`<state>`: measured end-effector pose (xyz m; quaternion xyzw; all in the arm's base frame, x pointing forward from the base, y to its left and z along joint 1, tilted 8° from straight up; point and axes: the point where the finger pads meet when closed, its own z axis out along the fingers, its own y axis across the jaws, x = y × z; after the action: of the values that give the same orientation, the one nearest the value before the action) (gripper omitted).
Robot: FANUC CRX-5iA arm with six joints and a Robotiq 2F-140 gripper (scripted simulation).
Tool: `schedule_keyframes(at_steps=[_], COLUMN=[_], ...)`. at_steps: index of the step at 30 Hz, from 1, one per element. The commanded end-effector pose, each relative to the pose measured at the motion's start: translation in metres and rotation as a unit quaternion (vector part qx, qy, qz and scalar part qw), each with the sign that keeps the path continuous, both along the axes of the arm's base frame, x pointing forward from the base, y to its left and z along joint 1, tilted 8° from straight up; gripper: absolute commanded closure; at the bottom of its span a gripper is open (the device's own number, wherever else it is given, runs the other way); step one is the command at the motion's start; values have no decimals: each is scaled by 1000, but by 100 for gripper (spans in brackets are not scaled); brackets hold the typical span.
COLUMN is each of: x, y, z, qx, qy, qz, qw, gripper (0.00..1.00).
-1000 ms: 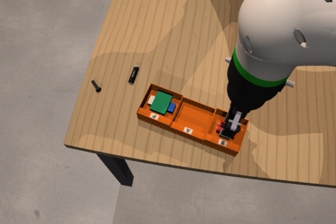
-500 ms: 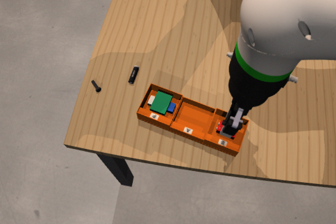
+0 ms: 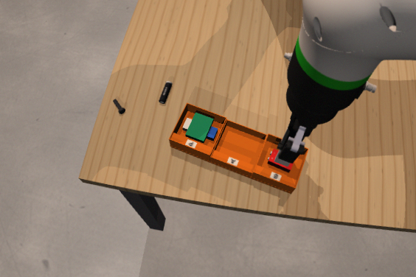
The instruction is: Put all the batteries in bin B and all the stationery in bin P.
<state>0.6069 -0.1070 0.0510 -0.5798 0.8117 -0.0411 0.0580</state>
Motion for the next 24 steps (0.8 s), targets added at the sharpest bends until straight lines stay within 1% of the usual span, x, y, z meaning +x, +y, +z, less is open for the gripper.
schedule_keyframes(at_steps=[1,5,6,9,11,13,18,24], x=[-1,-1,-5,-18,-18,-26,-47,-73], y=[0,0,-7,-28,-28,-43,-79,-122], z=[5,5,5,4,4,4,3,2], qx=[0,0,4,13,13,20,31,44], qy=[0,0,0,0,0,0,1,1], qz=[0,0,-25,-89,-89,-141,-211,-296], qw=[1000,1000,1000,996,996,990,977,954], gripper=[72,72,74,74,74,74,74,74])
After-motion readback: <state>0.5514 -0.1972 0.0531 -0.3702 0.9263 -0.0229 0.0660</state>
